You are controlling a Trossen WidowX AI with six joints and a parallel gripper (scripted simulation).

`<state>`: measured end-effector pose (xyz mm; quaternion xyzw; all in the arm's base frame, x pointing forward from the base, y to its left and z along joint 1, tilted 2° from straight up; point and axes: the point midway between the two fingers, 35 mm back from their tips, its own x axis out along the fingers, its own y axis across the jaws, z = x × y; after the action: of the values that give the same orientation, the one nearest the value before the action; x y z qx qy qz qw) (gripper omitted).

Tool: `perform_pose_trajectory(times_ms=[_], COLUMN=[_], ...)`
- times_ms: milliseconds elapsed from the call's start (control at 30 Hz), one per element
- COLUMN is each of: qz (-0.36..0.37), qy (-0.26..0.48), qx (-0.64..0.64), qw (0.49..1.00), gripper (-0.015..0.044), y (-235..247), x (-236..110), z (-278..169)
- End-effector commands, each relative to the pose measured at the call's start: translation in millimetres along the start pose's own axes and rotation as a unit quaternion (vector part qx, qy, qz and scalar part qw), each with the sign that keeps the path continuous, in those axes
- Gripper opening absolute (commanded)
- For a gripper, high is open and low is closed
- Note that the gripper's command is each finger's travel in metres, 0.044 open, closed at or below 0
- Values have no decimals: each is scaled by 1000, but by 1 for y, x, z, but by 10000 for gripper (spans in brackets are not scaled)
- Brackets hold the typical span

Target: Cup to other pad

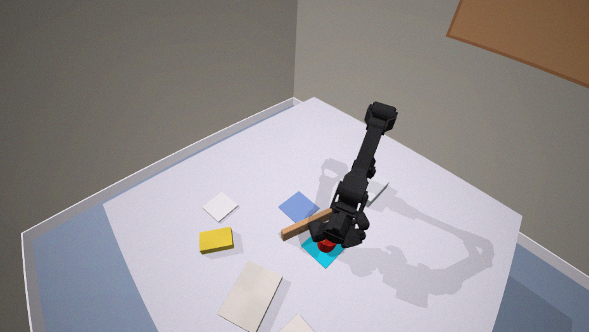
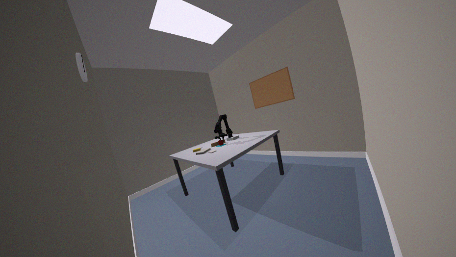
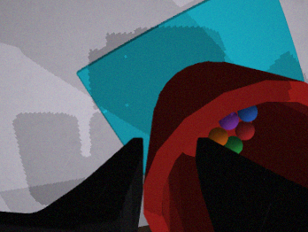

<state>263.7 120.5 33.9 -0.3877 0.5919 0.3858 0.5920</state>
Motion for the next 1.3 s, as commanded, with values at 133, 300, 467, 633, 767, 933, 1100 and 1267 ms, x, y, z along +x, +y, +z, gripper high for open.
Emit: perform_pose_trajectory(times_ms=[133, 300, 467, 633, 767, 933, 1100, 1267], qz=[0, 0, 0, 0, 0, 0, 0, 1], qy=[0, 0, -1, -1, -1, -1, -1, -1], qx=[0, 0, 1, 1, 1, 2, 2, 2], qw=[1000, 1000, 1000, 1000, 1000, 1000, 1000, 1000], gripper=[128, 128, 128, 128, 128, 128, 128, 128], y=[0, -1, -1, -1, -1, -1, -1, 0], x=[-3, -10, -17, -24, -30, -37, -45, -51], z=[0, 1, 1, 1, 1, 1, 0, -1])
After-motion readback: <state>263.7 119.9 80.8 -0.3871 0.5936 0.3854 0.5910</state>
